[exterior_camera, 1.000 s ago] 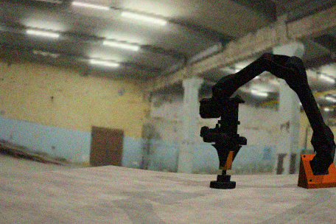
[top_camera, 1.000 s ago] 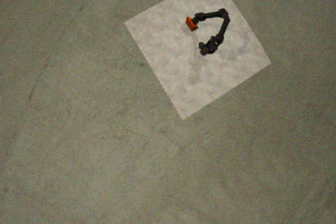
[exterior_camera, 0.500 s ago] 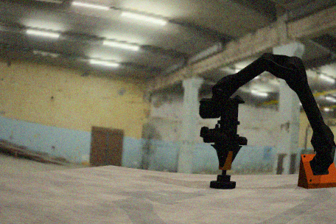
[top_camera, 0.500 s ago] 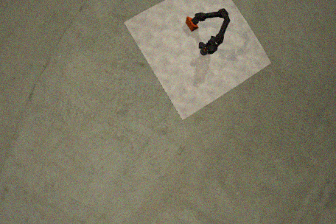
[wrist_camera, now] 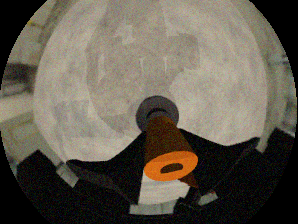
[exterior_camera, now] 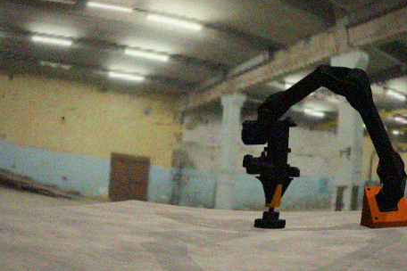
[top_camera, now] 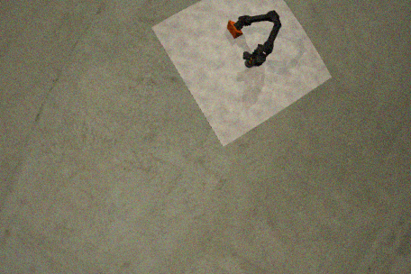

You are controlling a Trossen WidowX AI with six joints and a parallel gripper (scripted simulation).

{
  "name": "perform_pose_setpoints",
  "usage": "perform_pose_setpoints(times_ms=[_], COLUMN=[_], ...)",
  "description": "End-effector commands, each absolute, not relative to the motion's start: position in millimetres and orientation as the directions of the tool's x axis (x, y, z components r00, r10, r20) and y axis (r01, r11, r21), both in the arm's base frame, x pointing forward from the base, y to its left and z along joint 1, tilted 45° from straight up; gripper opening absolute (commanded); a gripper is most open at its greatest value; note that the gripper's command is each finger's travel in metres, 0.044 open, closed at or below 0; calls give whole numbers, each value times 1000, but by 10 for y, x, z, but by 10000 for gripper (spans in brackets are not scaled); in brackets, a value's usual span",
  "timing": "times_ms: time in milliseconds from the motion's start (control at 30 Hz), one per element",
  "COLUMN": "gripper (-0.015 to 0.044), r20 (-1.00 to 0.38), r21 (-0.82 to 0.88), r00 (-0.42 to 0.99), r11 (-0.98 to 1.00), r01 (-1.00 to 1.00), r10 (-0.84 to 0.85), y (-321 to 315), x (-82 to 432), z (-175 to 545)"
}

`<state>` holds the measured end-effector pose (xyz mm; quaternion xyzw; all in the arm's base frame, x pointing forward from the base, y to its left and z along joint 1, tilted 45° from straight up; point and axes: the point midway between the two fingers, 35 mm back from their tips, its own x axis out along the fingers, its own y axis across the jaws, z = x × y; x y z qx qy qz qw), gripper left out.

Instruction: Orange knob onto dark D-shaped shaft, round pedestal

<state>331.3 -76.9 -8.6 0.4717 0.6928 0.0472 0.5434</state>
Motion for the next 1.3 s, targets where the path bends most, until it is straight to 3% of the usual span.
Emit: perform_pose_setpoints(times_ms=[0, 800, 1267], gripper=[0, 0, 368], r20=[-707, -708, -708], r21=[580, 576, 576], r00=[39, 32, 32], r11=[548, 551, 551], r01=[603, 604, 604], r10=[706, 705, 705], y=[-762, -673, -673], x=[3322, 3322, 3322], z=[-95, -180, -180])
